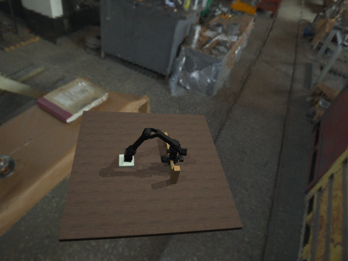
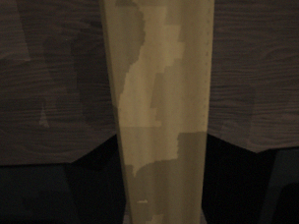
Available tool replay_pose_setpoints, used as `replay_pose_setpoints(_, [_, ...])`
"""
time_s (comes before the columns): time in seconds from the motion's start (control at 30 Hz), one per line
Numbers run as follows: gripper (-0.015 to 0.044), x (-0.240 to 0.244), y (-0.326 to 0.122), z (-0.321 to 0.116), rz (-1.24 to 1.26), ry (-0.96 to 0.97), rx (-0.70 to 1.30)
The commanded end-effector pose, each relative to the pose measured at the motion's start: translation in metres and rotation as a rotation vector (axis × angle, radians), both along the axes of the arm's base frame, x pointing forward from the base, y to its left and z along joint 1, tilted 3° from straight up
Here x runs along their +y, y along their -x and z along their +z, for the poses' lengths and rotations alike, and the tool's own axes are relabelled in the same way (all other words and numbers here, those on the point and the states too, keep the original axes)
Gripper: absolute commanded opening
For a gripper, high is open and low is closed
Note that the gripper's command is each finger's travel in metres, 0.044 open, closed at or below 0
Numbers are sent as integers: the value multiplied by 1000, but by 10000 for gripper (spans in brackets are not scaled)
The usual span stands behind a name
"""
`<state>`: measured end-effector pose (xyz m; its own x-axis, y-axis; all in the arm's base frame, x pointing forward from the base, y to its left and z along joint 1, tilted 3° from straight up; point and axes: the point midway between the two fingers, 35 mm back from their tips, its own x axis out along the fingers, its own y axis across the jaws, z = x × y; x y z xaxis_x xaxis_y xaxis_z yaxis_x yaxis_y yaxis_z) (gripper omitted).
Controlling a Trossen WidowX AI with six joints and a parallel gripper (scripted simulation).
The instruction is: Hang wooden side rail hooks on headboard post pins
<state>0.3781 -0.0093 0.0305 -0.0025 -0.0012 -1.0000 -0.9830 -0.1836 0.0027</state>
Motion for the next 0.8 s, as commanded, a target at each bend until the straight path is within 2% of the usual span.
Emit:
replay_pose_setpoints(0.0, [13, 1, 0, -1, 2, -4, 1])
replay_pose_setpoints(0.03, [0, 1, 0, -1, 2, -4, 1])
replay_pose_setpoints(0.77, [0, 0, 0, 1, 2, -4, 1])
